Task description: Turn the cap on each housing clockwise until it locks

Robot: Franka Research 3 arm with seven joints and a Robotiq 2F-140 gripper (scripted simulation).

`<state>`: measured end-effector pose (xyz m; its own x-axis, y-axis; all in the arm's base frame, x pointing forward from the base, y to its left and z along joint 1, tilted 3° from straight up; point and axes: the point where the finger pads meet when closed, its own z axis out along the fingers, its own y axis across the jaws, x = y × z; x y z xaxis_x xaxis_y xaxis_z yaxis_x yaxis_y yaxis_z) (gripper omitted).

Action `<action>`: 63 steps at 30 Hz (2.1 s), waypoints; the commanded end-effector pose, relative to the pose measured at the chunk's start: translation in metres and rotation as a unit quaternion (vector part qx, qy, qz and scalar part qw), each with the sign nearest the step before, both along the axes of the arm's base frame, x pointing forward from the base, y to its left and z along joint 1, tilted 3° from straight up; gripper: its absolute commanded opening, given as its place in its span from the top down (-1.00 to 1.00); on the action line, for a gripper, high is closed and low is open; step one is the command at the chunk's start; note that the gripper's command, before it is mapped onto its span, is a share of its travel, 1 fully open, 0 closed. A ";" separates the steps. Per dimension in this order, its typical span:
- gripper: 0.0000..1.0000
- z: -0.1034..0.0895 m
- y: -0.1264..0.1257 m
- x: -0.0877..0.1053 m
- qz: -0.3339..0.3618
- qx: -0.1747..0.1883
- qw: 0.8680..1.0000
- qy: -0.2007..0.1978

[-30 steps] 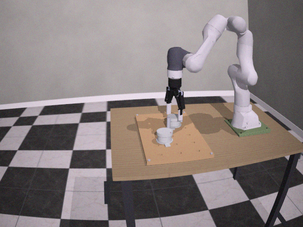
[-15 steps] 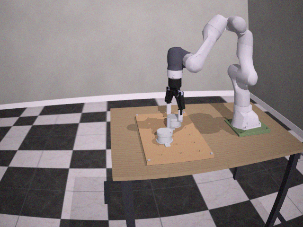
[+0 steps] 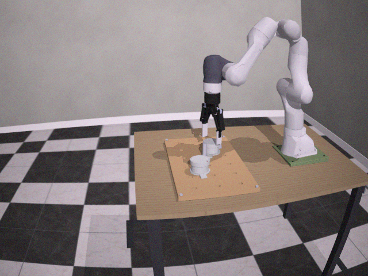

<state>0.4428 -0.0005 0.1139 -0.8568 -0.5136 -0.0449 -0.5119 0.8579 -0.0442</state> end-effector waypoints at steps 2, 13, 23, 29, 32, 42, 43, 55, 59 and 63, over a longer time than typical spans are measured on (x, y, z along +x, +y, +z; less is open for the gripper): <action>-0.55 0.008 -0.001 -0.002 -0.002 -0.002 1.000 0.003; -0.55 0.027 0.000 -0.003 -0.002 -0.002 1.000 0.003; -0.55 0.043 0.000 -0.004 -0.002 -0.002 1.000 0.003; -0.55 0.051 0.000 -0.005 -0.002 -0.002 1.000 0.003; -0.55 0.054 0.000 -0.005 -0.002 -0.002 1.000 0.003; -0.55 0.056 0.000 -0.005 -0.002 -0.002 1.000 0.003; -0.55 0.056 0.000 -0.005 -0.002 -0.002 1.000 0.003; -0.55 0.057 0.001 -0.004 0.218 -0.020 0.976 0.004; -0.55 0.056 0.002 -0.004 0.299 -0.031 0.954 0.005; -0.55 0.056 0.002 -0.004 0.355 -0.037 0.934 0.006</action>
<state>0.4374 0.0032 0.1692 -0.5256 -0.8506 0.0129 -0.8476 0.5223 -0.0940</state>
